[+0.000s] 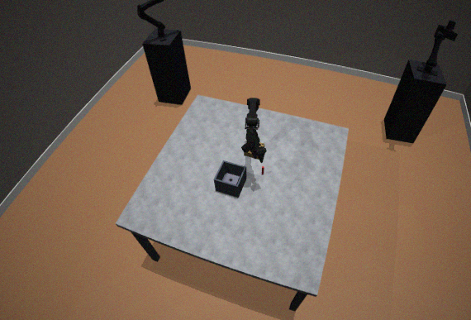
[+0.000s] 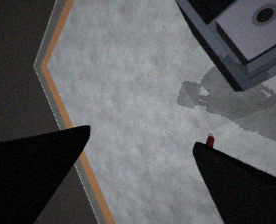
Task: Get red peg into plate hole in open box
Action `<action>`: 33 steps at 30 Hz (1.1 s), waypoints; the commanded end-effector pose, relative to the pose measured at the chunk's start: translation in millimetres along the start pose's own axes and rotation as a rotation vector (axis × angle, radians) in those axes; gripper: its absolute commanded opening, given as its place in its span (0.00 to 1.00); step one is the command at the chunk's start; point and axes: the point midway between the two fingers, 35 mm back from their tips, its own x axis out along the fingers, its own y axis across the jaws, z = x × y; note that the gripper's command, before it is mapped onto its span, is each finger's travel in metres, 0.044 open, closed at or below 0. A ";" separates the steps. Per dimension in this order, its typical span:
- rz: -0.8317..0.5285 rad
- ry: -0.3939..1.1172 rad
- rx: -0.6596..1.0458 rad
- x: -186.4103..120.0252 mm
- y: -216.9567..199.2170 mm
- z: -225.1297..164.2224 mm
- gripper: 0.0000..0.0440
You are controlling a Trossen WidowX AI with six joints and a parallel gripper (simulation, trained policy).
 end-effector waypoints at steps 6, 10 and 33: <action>-0.170 0.102 0.134 22.0 -22.9 -25.3 1.00; -0.251 0.131 0.195 30.2 -33.8 -36.3 1.00; -0.605 0.090 0.388 72.9 -91.9 -71.7 1.00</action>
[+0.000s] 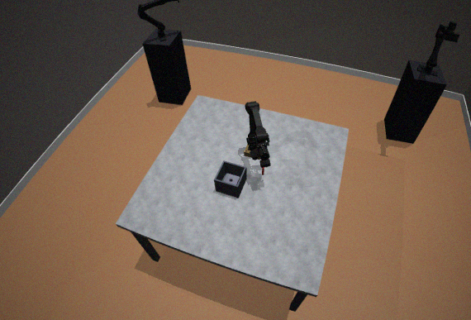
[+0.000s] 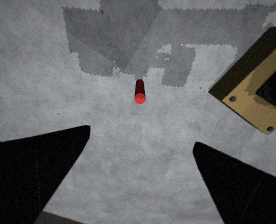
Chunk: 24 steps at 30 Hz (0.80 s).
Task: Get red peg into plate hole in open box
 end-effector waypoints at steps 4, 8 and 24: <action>-0.052 -0.037 0.034 25.0 -4.5 6.4 1.00; -0.066 -0.051 0.051 39.7 -6.3 11.0 1.00; -0.063 -0.100 0.107 86.4 -7.0 27.1 0.90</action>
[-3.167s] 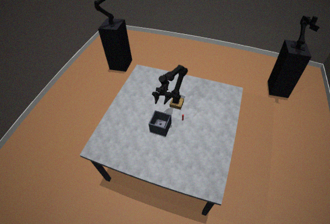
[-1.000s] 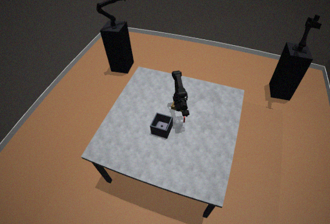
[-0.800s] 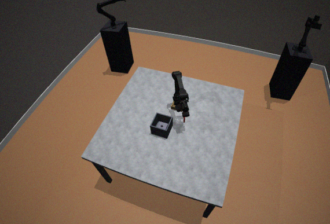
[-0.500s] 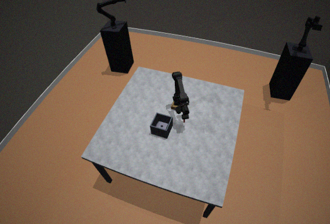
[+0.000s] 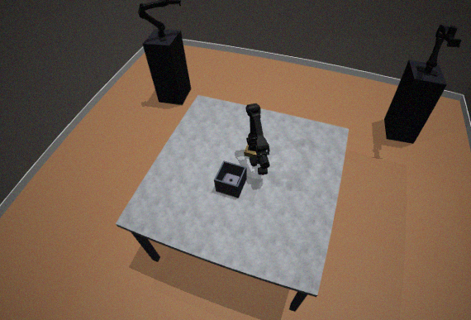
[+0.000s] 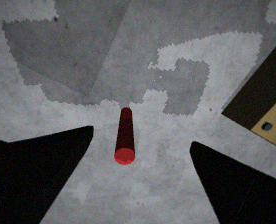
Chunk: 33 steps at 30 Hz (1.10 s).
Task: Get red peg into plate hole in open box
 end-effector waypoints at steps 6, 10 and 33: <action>0.002 -0.006 0.000 20.3 6.2 1.2 0.59; 0.007 0.000 -0.013 25.8 10.9 -0.2 0.37; 0.213 0.073 -0.031 -28.6 41.8 -6.9 0.00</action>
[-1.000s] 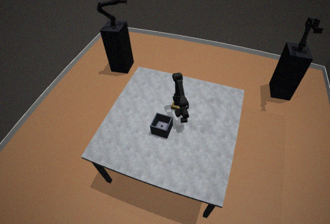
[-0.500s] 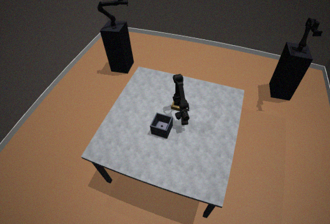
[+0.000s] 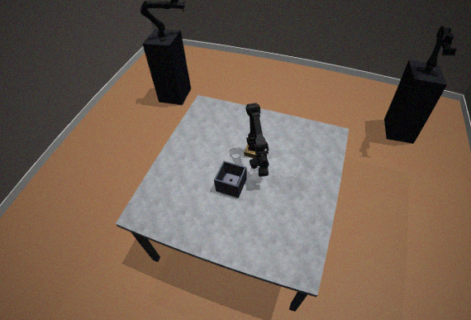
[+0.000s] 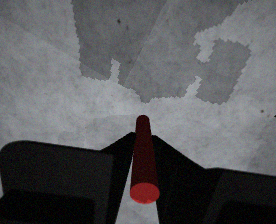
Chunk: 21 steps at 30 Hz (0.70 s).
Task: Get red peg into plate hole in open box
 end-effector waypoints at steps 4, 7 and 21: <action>0.085 0.010 -0.018 -30.6 13.9 0.4 0.00; 0.120 0.002 -0.028 -45.3 19.5 3.5 0.00; 0.232 -0.094 -0.042 -113.4 33.8 40.3 0.00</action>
